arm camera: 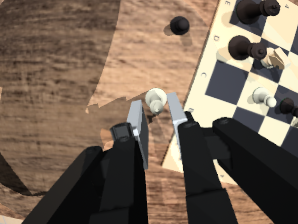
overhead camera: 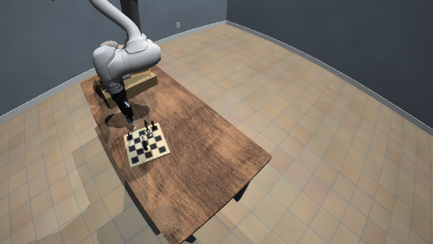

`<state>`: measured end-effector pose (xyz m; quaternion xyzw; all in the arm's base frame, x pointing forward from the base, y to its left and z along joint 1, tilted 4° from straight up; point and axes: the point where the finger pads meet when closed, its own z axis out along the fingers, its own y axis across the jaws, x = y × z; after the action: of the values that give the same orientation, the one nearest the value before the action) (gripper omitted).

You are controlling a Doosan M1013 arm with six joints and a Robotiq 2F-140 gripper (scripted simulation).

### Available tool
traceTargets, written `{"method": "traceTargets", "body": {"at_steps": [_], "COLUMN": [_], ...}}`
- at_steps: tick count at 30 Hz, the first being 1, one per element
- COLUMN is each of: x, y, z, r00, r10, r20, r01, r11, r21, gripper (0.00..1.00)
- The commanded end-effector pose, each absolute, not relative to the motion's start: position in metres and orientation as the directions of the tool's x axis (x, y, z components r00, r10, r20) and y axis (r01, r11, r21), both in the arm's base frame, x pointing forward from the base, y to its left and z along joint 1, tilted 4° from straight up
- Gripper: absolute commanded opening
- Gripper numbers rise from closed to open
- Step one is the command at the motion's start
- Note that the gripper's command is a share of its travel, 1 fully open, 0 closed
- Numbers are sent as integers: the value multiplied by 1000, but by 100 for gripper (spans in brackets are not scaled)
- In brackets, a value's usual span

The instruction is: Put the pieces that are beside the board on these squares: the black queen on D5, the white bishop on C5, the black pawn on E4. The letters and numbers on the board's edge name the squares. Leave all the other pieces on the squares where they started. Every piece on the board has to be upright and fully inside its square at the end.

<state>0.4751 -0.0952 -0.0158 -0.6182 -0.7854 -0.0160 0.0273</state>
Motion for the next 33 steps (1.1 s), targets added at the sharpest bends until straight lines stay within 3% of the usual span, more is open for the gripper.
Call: {"method": "traceTargets", "body": {"at_steps": [1, 33], "x": [475, 474], "y": [-95, -93], "z": [-21, -48], "r00": [-234, -234], "r10": [970, 970], "r20": [63, 63], "r01": [972, 972], "r11": [235, 235], "r21": [-9, -9], "gripper": [22, 22]}}
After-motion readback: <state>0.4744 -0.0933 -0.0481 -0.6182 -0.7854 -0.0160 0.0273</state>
